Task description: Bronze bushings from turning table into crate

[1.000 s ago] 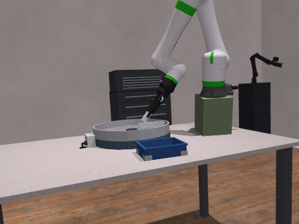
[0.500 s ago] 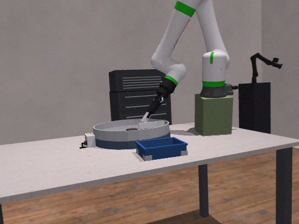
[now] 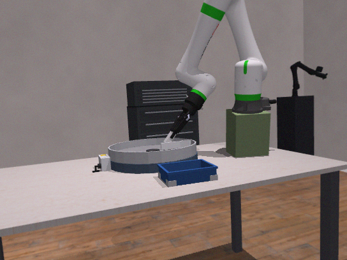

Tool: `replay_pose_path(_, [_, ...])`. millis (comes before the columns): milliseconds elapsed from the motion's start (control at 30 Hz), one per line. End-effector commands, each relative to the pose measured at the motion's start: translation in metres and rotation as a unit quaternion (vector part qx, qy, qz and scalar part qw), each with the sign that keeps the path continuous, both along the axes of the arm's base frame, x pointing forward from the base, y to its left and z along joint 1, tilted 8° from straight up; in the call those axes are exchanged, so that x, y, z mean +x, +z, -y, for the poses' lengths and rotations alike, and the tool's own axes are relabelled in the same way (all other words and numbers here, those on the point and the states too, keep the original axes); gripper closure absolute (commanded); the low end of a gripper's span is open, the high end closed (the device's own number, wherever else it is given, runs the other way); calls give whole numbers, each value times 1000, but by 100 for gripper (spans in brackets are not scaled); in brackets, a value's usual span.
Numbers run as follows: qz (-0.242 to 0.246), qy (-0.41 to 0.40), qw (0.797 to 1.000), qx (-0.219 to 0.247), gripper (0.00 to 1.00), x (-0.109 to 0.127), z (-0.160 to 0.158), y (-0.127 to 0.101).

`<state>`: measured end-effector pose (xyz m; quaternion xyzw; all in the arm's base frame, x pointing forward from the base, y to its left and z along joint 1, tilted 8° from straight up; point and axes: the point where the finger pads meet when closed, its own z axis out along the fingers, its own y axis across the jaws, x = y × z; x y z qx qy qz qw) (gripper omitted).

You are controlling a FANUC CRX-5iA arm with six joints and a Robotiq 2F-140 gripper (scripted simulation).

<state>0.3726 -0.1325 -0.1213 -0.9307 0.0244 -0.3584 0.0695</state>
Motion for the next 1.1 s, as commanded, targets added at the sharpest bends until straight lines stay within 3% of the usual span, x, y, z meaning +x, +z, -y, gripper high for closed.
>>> replay_pose_path(0, [0, 0, 1000, 0, 94, 0, 0, 0])
replay_pose_path(800, [0, 0, 1000, 0, 94, 0, 0, 0])
replay_pose_path(833, [0, 0, 1000, 0, 100, 0, 0, 0])
replay_pose_path(1067, [0, 0, 1000, 0, 100, 0, 0, 0])
